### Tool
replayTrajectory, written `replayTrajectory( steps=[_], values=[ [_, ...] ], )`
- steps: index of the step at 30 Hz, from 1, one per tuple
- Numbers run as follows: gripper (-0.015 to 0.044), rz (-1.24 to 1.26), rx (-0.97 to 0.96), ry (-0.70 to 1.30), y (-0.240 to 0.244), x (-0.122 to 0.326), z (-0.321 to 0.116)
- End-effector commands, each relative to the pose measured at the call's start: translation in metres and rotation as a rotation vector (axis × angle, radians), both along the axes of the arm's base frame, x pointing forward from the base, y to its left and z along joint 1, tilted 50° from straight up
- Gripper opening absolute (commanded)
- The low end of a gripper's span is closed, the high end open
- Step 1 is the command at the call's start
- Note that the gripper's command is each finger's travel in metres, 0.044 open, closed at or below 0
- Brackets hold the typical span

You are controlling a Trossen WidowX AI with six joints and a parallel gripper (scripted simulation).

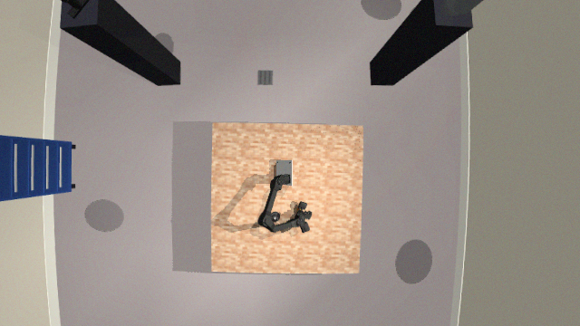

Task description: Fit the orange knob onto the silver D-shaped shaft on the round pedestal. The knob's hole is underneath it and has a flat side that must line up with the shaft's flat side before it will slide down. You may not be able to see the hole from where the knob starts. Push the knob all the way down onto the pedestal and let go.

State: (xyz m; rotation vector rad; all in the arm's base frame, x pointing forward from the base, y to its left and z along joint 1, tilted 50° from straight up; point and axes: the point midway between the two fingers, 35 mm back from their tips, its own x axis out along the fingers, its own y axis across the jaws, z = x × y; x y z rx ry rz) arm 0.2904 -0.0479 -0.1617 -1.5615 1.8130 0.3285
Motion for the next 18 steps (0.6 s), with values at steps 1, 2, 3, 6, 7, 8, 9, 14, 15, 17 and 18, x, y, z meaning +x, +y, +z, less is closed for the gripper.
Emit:
replayTrajectory(
  steps=[1,2,3,6,7,8,9,14,15,17,18],
  values=[
    [0.0293,0.000,0.003,-0.002,0.008,0.002,0.006],
    [0.0319,0.002,0.005,-0.002,0.018,0.003,0.014],
    [0.0345,0.004,0.006,-0.002,0.032,0.004,0.024],
    [0.0424,0.006,0.002,-0.001,0.061,0.002,0.050],
    [0.0440,0.006,0.002,-0.001,0.063,0.002,0.052],
    [0.0440,0.006,0.002,-0.001,0.063,0.002,0.052],
    [0.0440,0.006,0.002,-0.001,0.063,0.002,0.052],
    [0.0440,0.006,0.002,-0.001,0.063,0.001,0.052],
    [0.0440,0.006,0.002,-0.001,0.062,0.001,0.052],
    [0.0440,0.006,0.001,-0.001,0.055,0.001,0.046],
    [0.0440,0.006,0.001,-0.001,0.052,0.001,0.043]
  ],
)
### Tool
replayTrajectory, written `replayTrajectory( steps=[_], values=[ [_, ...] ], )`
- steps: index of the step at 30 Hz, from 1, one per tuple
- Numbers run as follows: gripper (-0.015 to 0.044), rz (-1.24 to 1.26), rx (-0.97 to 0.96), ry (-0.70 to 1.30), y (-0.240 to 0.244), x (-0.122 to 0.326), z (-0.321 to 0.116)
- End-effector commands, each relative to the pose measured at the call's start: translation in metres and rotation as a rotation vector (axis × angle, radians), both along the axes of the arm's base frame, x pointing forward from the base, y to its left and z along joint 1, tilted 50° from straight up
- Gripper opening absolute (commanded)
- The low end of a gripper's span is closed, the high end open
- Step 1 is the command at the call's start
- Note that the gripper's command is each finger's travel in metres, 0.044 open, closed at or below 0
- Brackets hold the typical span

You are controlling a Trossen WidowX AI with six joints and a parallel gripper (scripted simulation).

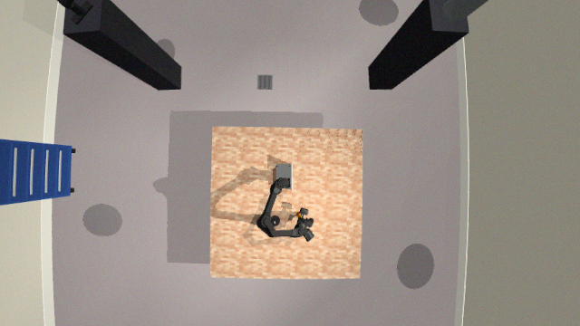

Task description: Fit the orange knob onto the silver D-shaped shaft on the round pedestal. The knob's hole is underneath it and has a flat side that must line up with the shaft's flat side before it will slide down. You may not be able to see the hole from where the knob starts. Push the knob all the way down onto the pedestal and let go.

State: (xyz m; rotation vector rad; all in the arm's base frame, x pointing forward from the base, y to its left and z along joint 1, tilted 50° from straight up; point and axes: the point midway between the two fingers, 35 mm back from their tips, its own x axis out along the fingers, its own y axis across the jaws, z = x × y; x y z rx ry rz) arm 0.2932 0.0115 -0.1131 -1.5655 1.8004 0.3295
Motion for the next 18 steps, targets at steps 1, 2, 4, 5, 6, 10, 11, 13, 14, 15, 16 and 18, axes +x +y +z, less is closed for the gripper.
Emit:
replayTrajectory(
  steps=[1,2,4,5,6,10,11,13,14,15,16,18],
  values=[
    [0.0440,-0.002,-0.003,0.006,-0.008,-0.002,-0.006],
    [0.0440,-0.002,-0.003,0.006,-0.008,-0.002,-0.006],
    [0.0440,-0.002,-0.003,0.006,-0.009,-0.002,-0.007],
    [0.0440,-0.002,-0.003,0.006,-0.010,-0.001,-0.008],
    [0.0440,-0.002,-0.002,0.006,-0.011,-0.001,-0.009],
    [0.0440,-0.001,-0.002,0.006,-0.016,-0.001,-0.013],
    [0.0440,-0.001,-0.001,0.006,-0.017,-0.001,-0.014],
    [0.0440,-0.001,-0.001,0.006,-0.020,-0.001,-0.017],
    [0.0440,-0.001,-0.001,0.006,-0.021,-0.001,-0.018],
    [0.0440,-0.001,-0.001,0.006,-0.022,-0.001,-0.019],
    [0.0440,-0.001,-0.001,0.006,-0.024,-0.001,-0.020],
    [0.0440,-0.001,-0.001,0.006,-0.026,0.000,-0.022]
  ],
)
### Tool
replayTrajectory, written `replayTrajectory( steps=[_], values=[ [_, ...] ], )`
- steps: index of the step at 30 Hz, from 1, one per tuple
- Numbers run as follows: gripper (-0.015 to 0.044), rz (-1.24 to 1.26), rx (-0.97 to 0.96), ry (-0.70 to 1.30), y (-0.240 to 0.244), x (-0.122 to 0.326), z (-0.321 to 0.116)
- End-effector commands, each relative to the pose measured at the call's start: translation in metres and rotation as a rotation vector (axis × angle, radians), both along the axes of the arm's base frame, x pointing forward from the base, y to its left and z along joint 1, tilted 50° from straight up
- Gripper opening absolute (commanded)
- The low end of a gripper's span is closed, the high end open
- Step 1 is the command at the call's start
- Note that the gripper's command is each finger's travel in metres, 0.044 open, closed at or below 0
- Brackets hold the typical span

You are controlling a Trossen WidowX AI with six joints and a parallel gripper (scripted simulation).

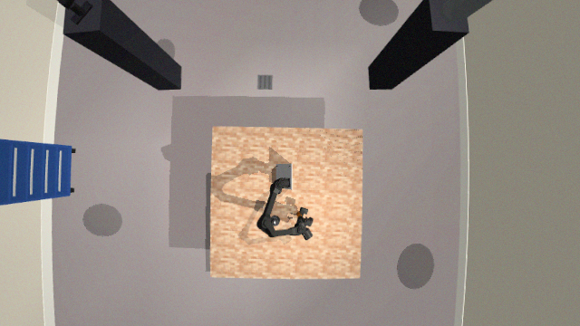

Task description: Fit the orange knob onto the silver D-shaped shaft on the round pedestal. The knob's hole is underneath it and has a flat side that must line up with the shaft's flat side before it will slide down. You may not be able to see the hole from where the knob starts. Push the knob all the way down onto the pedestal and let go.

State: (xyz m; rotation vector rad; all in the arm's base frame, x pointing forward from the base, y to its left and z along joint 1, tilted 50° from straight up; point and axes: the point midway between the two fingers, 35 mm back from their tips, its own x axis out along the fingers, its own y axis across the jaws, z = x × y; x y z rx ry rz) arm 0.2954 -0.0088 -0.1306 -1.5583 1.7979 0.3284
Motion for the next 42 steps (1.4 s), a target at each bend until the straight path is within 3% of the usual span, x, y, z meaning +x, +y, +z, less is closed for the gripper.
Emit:
replayTrajectory(
  steps=[1,29,40,42],
  values=[
    [0.0440,0.003,-0.006,0.010,-0.007,-0.003,-0.006],
    [0.0440,0.002,-0.012,0.011,-0.040,-0.005,-0.032],
    [0.0151,0.002,-0.012,0.011,-0.040,-0.005,-0.032],
    [0.0138,0.002,-0.012,0.011,-0.040,-0.005,-0.032]
  ],
)
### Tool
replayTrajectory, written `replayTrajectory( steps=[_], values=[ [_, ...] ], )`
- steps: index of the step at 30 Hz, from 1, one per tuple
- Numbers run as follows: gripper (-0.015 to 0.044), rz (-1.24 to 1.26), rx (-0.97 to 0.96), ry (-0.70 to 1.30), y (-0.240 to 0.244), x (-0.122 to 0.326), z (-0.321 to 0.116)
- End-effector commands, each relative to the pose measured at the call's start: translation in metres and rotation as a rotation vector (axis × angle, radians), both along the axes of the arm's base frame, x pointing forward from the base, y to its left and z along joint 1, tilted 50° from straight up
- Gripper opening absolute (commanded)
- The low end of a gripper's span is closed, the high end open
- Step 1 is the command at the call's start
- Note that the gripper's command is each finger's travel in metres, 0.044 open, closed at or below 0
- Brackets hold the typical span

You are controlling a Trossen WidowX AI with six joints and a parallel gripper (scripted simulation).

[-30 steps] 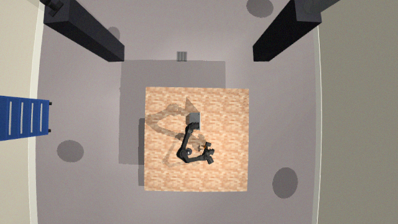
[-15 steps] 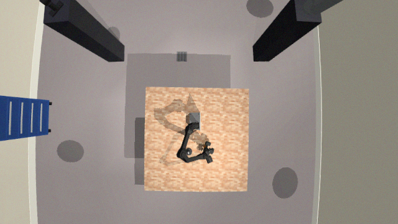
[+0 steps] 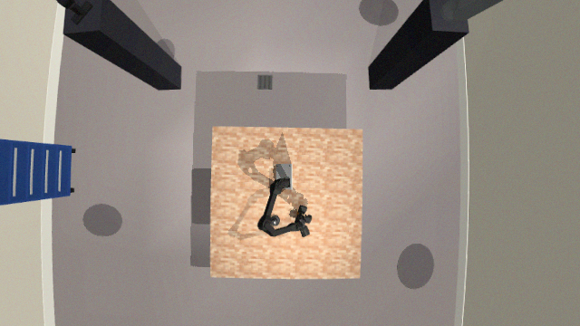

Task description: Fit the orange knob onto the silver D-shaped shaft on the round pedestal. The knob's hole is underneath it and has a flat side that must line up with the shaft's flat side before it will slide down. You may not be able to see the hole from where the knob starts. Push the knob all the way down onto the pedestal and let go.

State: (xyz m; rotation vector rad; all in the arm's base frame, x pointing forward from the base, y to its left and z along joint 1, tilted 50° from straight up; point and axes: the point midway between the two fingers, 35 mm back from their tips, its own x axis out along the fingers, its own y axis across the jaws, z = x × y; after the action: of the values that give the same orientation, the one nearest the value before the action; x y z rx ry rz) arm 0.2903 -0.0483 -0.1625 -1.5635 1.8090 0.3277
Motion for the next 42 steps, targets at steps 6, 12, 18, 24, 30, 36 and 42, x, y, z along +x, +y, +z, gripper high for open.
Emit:
replayTrajectory(
  steps=[6,12,18,24,30,36,42],
  values=[
    [0.0020,-0.013,0.005,-0.024,0.001,0.001,-0.001],
    [0.0000,-0.032,0.022,-0.057,0.011,0.004,0.004],
    [0.0000,-0.025,0.026,-0.049,0.025,0.007,0.014],
    [0.0000,-0.018,0.028,-0.040,0.040,0.009,0.024],
    [0.0000,-0.013,0.028,-0.032,0.054,0.011,0.035],
    [0.0000,-0.008,0.026,-0.023,0.069,0.011,0.046],
    [0.0000,-0.004,0.021,-0.015,0.084,0.011,0.058]
  ],
)
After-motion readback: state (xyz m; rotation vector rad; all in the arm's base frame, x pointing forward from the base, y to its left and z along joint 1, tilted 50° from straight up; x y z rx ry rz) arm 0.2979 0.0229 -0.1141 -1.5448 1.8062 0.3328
